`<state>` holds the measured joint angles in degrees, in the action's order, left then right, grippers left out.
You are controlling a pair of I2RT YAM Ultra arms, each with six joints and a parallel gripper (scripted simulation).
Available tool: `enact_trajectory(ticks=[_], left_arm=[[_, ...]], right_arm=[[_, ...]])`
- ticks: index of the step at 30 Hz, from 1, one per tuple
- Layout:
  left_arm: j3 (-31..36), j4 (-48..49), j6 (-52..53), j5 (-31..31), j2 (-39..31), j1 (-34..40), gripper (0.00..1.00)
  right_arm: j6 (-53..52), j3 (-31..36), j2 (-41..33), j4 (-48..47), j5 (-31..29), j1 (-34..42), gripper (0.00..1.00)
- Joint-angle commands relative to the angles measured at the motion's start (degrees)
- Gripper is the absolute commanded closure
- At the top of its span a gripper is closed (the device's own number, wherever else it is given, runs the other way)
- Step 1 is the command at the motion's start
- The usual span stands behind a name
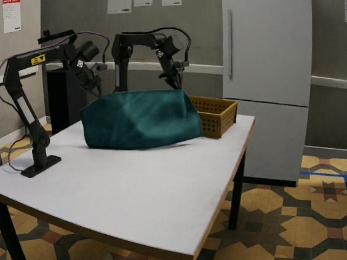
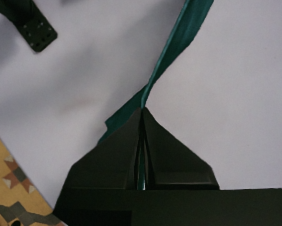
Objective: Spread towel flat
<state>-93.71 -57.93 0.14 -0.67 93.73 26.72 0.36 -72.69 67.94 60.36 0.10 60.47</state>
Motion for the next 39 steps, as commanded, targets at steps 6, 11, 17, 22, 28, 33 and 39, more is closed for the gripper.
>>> enact_trajectory(ticks=[6, 11, 17, 22, 28, 33, 39], left_arm=[[3.0, 7.0, -0.7, 1.2, 1.8, 1.5, 1.0], [4.8, 12.2, -0.7, 1.2, 5.4, 3.3, 1.0], [2.7, 17.9, -0.8, 1.2, 10.7, 5.1, 1.0], [1.8, 20.6, -0.8, 1.2, 14.1, 5.9, 1.0], [0.3, 25.6, -0.8, 1.2, 20.6, 7.6, 1.0], [-2.5, 27.3, -0.7, 1.2, 24.9, 7.6, 1.0], [-6.8, 30.2, -0.7, 1.2, 32.1, 9.4, 1.0]], right_arm=[[-0.5, 6.2, -3.8, -4.0, -0.1, -3.0, 1.0], [-0.6, 13.5, -6.6, -8.2, -0.1, -7.6, 1.0], [-0.6, 21.4, -9.1, -13.5, -0.1, -13.4, 1.0], [-0.4, 25.5, -10.0, -16.8, 0.2, -16.8, 1.0], [-0.6, 32.9, -9.7, -23.3, -0.2, -23.2, 1.0], [-0.3, 36.5, -8.0, -27.9, -0.1, -26.9, 1.0], [-0.3, 41.9, -5.6, -35.6, 0.0, -32.9, 1.0]])
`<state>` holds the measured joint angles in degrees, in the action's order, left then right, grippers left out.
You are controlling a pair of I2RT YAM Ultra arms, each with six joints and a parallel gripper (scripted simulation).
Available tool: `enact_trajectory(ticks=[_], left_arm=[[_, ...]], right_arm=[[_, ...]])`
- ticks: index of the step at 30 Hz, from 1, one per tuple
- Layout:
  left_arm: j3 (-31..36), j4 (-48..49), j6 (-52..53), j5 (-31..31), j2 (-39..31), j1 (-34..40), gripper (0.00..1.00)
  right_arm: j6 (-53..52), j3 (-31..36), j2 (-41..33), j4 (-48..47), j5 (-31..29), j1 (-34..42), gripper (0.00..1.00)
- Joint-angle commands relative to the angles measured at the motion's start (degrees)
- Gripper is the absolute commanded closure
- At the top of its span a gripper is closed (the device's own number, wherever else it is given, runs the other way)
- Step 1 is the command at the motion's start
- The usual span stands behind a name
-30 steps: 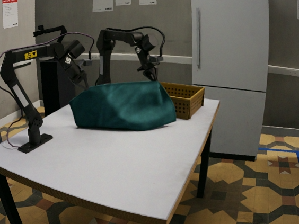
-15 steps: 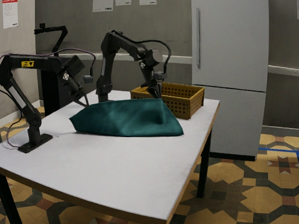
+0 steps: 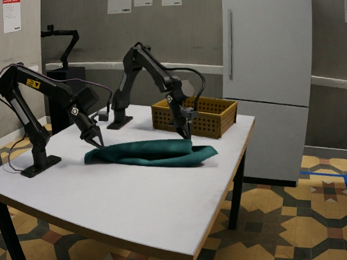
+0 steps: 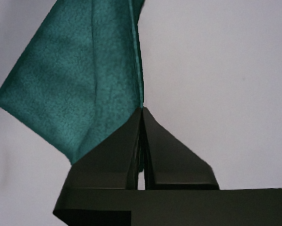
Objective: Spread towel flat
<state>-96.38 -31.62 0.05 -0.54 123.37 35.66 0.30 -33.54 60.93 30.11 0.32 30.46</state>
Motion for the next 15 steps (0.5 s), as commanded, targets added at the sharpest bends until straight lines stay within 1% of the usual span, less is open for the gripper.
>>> enact_trajectory(ticks=[1, 2, 3, 5, 6, 8, 9, 11, 12, 15], left_arm=[[-4.4, 3.8, -0.6, 1.1, 2.6, 0.1, 1.0], [-4.7, 3.7, -0.6, 1.1, 2.8, 0.1, 1.0], [-6.6, 4.9, -0.6, 1.0, 5.9, 1.2, 1.0], [-7.5, 4.6, -0.6, 1.1, 6.4, 1.2, 1.0], [-9.5, 5.5, -0.6, 1.1, 9.2, 1.6, 1.0], [-10.5, 5.0, -0.5, 1.1, 9.8, 1.2, 1.0], [-12.5, 5.7, -0.5, 1.1, 12.4, 2.0, 1.0], [-13.3, 5.2, -0.5, 1.1, 12.8, 0.8, 1.0], [-14.7, 6.2, -0.5, 1.1, 14.9, 1.6, 1.0], [-15.0, 6.1, -0.5, 1.1, 15.1, 1.4, 1.0]], right_arm=[[-0.2, 2.8, 1.6, -5.7, -0.6, -2.9, 1.0], [-0.2, 2.9, 1.9, -6.1, -0.6, -3.0, 1.0], [-0.4, 4.9, 3.0, -9.1, -0.7, -5.4, 1.0], [-0.2, 5.0, 3.8, -10.2, -0.6, -5.6, 1.0], [-0.4, 6.7, 5.2, -13.1, -0.7, -7.8, 1.0], [-0.2, 6.7, 6.2, -14.3, -0.6, -8.0, 1.0], [-0.3, 8.0, 7.7, -17.0, -0.7, -9.9, 1.0], [-0.2, 8.0, 8.7, -18.1, -0.6, -10.0, 1.0], [-0.3, 8.9, 10.3, -20.5, -0.7, -11.5, 1.0], [-0.2, 8.9, 10.7, -21.0, -0.7, -11.6, 1.0]])
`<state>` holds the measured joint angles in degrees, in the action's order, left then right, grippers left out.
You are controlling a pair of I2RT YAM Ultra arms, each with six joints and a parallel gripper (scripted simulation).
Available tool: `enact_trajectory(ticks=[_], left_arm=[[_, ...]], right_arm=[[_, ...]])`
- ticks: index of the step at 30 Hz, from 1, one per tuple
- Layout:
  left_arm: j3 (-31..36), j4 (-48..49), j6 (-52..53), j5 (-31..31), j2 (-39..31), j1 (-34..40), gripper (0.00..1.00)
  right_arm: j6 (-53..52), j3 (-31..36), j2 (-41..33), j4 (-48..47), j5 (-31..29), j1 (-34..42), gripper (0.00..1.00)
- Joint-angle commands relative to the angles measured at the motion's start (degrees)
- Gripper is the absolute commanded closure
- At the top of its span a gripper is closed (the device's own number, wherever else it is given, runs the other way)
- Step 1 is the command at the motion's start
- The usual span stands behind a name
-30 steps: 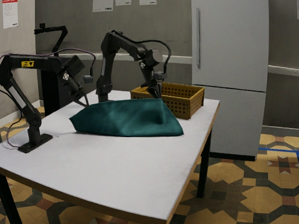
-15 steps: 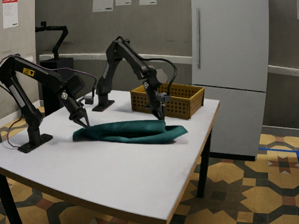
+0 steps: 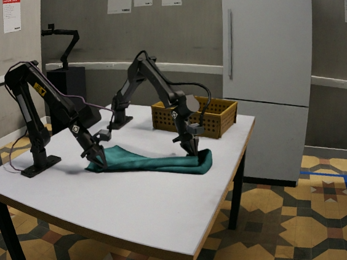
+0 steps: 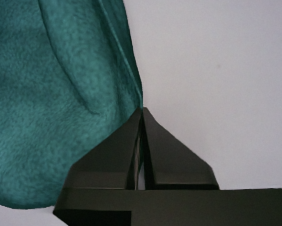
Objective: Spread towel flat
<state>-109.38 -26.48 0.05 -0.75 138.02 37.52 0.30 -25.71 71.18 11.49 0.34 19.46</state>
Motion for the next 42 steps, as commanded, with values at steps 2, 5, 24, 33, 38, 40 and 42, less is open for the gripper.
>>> enact_trajectory(ticks=[2, 5, 24, 33, 38, 40, 42], left_arm=[[-2.3, 3.1, -0.5, 1.3, 1.8, 0.6, 1.0], [-2.3, 4.6, -0.5, 1.3, 2.5, 0.7, 1.0], [-2.1, 6.3, -0.5, 1.3, 0.8, 0.5, 0.67], [-2.7, 5.2, -0.5, 1.0, -1.6, 0.5, 0.36], [-3.1, 3.9, -0.5, 1.0, -4.0, 0.5, 0.36], [-3.5, 3.1, -0.5, 1.0, -5.1, 0.5, 0.36], [-3.8, 1.1, -0.5, 1.0, -5.7, -0.1, 0.36]], right_arm=[[-0.2, 1.7, 2.6, -5.2, -0.7, -1.8, 1.0], [-0.3, 2.1, 4.0, -7.0, -0.7, -2.5, 1.0], [-0.2, -2.2, 2.3, -4.2, -0.6, -4.1, 0.67], [-0.2, -5.6, -1.4, 2.7, -0.6, -4.1, 0.36], [-0.2, -9.6, -4.3, 9.4, -0.6, -4.1, 0.36], [-0.2, -11.9, -5.6, 12.8, -0.6, -4.1, 0.36], [-0.1, -12.5, -6.3, 14.4, -0.4, -2.7, 0.36]])
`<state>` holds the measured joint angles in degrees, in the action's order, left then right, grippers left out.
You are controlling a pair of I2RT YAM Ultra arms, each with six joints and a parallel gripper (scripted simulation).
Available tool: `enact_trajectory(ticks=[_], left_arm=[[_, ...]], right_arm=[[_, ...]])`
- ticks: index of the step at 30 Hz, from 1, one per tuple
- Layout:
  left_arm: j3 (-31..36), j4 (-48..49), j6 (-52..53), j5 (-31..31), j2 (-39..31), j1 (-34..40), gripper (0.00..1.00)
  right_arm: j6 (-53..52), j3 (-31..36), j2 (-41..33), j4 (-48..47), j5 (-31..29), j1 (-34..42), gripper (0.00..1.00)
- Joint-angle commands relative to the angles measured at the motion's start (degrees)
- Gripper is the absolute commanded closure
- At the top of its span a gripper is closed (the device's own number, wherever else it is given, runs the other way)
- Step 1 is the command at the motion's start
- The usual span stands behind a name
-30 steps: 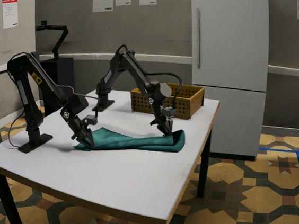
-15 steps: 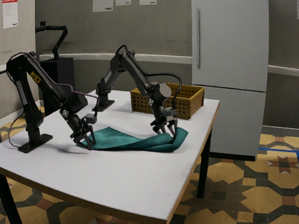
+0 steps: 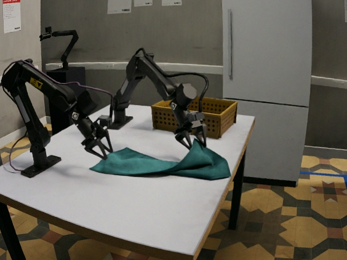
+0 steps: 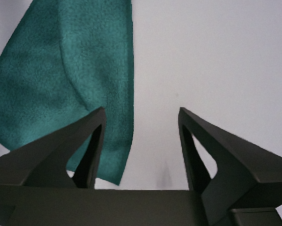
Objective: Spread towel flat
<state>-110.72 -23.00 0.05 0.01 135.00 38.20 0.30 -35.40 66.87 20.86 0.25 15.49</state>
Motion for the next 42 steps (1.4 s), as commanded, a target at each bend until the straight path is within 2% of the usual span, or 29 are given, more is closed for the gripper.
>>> enact_trajectory(ticks=[1, 2, 3, 5, 6, 10, 11, 13, 14, 20, 42], left_arm=[[-2.6, -2.4, -0.5, 0.3, -2.7, -0.8, 0.36], [-2.6, -2.5, -0.5, 0.3, -2.7, -0.8, 0.36], [-3.3, -7.3, -0.5, 0.3, -4.2, -1.2, 0.36], [-3.5, -7.6, -0.5, 0.3, -4.2, -1.3, 0.36], [-4.0, -13.1, -0.6, 0.3, -6.2, -1.9, 0.36], [-4.7, -14.5, -0.5, 0.2, -6.1, -2.0, 0.36], [-0.1, -16.8, -0.7, 0.3, -9.2, -2.7, 0.36], [0.4, -16.8, -0.6, 0.2, -9.6, -2.8, 0.36], [4.6, -16.6, -0.7, 0.3, -13.4, -3.5, 0.36], [10.5, -15.0, -0.5, 0.2, -19.0, -4.5, 0.36], [9.6, -15.4, -0.2, 0.1, -18.2, -4.0, 0.36]], right_arm=[[-0.1, -3.0, -2.0, 5.2, -0.2, 1.3, 0.36], [-0.1, -3.1, -2.0, 5.4, -0.2, 1.4, 0.36], [0.2, -3.5, -3.7, 7.4, 0.0, 3.6, 0.36], [0.0, -3.7, -3.7, 7.8, 0.2, 3.8, 0.36], [0.5, -4.4, -5.6, 10.3, 0.6, 6.9, 0.36], [-0.1, -4.9, -5.9, 11.2, -0.5, 7.6, 0.36], [0.5, -6.0, -7.6, 13.8, 0.0, 11.1, 0.36], [0.2, -6.3, -7.6, 14.3, 0.2, 11.5, 0.36], [0.7, -7.6, -8.7, 16.6, 0.6, 14.8, 0.36], [0.1, -10.1, -9.3, 19.9, 0.0, 19.5, 0.36], [-0.1, -10.4, -8.8, 19.6, -0.3, 19.1, 0.36]])
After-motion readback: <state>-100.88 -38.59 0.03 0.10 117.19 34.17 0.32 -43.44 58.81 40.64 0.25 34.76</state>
